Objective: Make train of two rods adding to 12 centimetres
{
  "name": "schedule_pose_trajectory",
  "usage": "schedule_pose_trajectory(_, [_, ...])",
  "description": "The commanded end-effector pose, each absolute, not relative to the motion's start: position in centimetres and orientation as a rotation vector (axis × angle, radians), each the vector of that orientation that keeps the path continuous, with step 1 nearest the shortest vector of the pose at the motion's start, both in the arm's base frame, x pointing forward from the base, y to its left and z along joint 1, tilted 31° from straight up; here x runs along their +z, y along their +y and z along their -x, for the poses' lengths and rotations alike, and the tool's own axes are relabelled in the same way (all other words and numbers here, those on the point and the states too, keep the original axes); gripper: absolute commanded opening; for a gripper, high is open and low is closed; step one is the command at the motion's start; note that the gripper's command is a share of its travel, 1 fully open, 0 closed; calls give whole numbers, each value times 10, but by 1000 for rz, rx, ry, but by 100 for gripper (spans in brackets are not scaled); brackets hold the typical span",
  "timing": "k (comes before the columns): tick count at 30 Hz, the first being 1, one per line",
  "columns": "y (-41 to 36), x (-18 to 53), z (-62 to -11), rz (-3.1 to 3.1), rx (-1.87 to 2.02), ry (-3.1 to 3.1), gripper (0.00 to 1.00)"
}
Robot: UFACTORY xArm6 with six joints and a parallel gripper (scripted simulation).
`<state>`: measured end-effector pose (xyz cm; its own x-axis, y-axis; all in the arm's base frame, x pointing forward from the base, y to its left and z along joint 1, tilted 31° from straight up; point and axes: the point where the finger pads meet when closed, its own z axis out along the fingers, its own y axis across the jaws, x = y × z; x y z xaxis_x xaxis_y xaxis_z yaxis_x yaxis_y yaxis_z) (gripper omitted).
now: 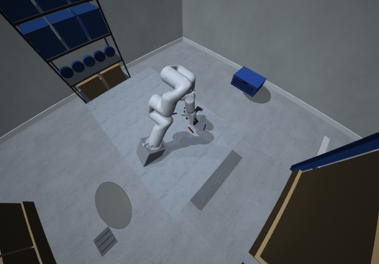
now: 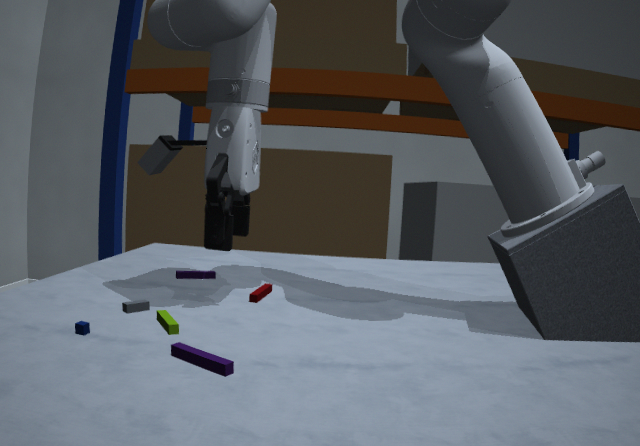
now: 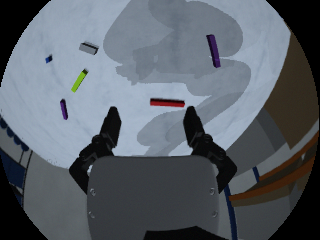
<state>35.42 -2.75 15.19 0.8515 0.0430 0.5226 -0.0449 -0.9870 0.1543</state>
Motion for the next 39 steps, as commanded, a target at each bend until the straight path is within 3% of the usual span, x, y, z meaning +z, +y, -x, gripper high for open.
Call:
schedule_pose_trajectory(1, [-40, 164, -378, -2949, 759, 38, 100])
schedule_pose_trajectory(39, [-51, 175, -394, -2941, 793, 50, 100])
